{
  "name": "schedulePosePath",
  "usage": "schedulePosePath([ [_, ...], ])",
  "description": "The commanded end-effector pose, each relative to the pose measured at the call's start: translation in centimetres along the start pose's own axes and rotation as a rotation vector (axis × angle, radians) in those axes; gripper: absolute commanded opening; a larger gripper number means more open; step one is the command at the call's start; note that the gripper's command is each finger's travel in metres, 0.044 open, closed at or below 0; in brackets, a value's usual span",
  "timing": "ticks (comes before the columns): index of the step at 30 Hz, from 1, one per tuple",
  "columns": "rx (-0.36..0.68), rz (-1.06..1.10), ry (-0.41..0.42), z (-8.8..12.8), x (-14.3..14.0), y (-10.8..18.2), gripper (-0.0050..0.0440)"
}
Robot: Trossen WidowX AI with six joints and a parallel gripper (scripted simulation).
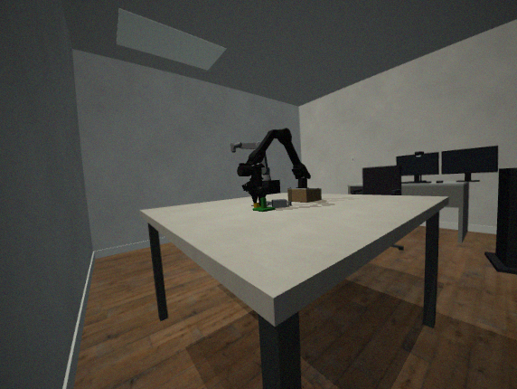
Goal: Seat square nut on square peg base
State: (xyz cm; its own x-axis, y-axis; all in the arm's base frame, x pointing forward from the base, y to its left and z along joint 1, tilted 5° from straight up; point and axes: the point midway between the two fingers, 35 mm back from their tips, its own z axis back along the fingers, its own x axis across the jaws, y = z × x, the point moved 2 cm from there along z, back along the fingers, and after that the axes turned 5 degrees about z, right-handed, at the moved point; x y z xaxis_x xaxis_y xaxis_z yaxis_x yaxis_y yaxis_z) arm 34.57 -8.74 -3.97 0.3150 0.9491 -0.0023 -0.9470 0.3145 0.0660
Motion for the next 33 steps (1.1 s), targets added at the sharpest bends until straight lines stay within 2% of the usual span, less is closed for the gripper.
schedulePosePath([
  [1, 0.015, 0.005, -0.002, -0.7, 0.0, 0.4, 0.032],
  [4, 0.015, 0.005, -0.002, -0.7, 0.0, 0.4, 0.0248],
  [17, 0.015, 0.005, -0.002, -0.7, 0.0, 0.4, 0.0175],
  [24, 0.015, 0.005, -0.002, 0.6, 0.0, 0.1, 0.0007],
  [33, 0.015, 0.005, -0.002, 2.9, 0.1, -0.2, 0.0],
])
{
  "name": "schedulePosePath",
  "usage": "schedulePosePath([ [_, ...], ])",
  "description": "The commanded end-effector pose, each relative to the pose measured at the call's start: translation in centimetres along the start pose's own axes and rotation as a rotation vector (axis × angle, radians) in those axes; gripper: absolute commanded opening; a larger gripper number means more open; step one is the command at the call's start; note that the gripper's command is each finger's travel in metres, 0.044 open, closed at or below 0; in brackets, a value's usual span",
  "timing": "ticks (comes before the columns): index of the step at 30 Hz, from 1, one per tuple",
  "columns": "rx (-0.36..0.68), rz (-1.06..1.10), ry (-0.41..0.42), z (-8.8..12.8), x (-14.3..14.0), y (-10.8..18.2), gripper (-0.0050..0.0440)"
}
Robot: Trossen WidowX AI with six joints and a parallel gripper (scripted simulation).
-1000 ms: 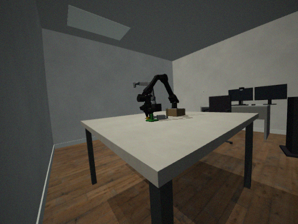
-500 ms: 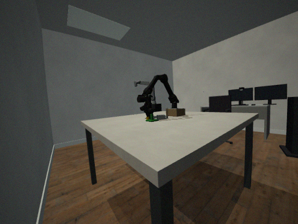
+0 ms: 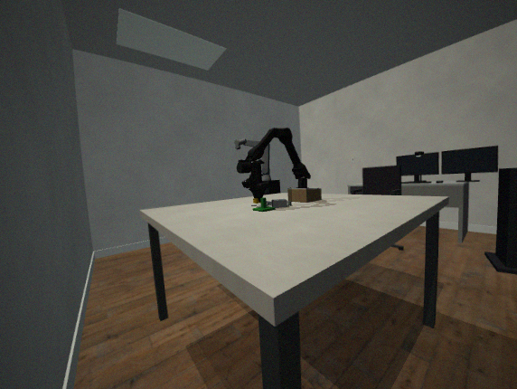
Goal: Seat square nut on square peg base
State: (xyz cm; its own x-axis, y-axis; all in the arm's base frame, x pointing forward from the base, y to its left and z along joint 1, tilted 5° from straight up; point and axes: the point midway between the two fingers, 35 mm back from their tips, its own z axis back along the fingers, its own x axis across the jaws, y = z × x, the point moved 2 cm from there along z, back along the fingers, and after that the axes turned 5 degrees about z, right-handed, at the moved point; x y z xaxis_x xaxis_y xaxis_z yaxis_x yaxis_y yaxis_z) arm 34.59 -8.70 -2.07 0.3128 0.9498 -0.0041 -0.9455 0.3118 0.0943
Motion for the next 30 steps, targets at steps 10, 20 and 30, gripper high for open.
schedulePosePath([
  [10, -0.013, 0.003, -0.004, 4.3, 0.0, -0.3, 0.0],
  [20, -0.013, 0.003, -0.004, 6.8, 0.0, -0.1, 0.0],
  [30, -0.013, 0.003, -0.004, 9.6, -0.1, 0.3, 0.0],
])
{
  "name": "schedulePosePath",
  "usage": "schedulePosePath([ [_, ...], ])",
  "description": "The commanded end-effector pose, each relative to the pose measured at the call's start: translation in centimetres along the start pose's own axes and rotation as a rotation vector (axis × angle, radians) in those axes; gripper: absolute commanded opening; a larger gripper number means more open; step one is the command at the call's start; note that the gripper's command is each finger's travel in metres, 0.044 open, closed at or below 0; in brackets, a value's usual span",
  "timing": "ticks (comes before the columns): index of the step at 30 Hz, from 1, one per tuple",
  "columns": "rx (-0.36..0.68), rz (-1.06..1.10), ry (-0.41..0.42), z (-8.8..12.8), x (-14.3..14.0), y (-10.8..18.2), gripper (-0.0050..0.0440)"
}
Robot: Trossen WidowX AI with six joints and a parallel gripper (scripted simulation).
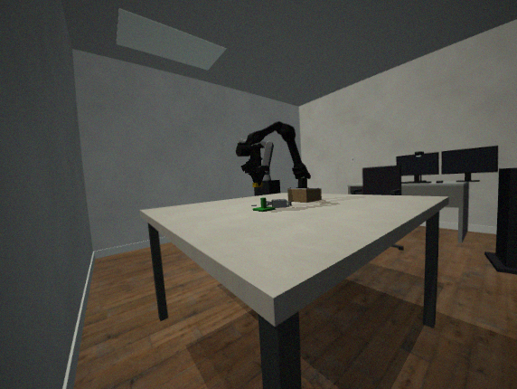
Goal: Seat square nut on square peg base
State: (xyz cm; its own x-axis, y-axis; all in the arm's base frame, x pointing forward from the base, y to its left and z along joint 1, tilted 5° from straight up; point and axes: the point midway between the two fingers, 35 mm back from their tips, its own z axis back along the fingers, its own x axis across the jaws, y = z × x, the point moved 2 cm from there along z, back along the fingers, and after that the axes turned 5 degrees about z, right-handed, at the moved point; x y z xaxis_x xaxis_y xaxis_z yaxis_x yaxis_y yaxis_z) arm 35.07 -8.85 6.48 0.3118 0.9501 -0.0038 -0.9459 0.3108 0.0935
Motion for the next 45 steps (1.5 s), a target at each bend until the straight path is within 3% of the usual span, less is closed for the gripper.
schedulePosePath([
  [1, -0.012, 0.002, -0.004, 1.0, 0.0, 0.0, 0.0],
  [6, -0.012, 0.01, -0.004, 0.9, 0.4, -0.2, 0.0],
  [35, -0.013, 0.173, -0.003, -1.4, 8.5, -2.8, 0.0],
  [45, -0.013, 0.199, -0.003, -1.9, 9.9, -3.0, 0.0],
])
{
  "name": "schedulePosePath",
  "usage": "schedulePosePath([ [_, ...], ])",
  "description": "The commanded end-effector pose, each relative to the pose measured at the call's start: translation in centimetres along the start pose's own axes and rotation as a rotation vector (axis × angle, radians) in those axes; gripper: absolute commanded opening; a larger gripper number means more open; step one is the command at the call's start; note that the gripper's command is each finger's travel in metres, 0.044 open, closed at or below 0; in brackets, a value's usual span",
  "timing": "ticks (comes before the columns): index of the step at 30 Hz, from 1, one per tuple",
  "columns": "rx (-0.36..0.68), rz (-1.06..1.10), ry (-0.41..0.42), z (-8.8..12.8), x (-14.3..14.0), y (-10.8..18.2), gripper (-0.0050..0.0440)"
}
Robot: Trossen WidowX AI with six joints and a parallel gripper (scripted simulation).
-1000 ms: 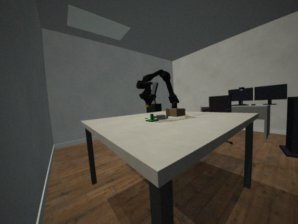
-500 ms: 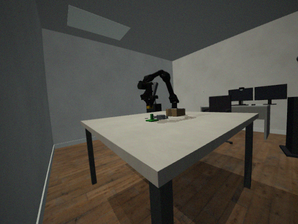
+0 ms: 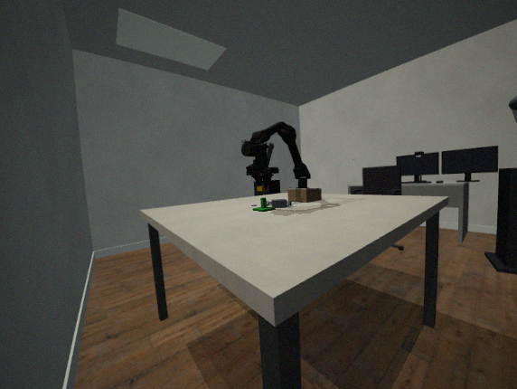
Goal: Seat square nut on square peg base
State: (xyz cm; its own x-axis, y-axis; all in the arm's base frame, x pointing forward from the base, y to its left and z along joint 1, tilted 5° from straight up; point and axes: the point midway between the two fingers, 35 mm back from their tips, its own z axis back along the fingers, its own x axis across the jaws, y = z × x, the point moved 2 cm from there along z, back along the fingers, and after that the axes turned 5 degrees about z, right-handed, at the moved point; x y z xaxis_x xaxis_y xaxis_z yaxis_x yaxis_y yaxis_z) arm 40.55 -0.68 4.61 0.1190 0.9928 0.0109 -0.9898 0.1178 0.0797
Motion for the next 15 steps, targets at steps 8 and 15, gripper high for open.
schedulePosePath([
  [8, 0.0, 0.001, -0.005, -1.3, 0.4, -0.3, 0.0],
  [15, 0.0, 0.001, -0.005, -2.3, 0.4, -0.3, 0.0],
])
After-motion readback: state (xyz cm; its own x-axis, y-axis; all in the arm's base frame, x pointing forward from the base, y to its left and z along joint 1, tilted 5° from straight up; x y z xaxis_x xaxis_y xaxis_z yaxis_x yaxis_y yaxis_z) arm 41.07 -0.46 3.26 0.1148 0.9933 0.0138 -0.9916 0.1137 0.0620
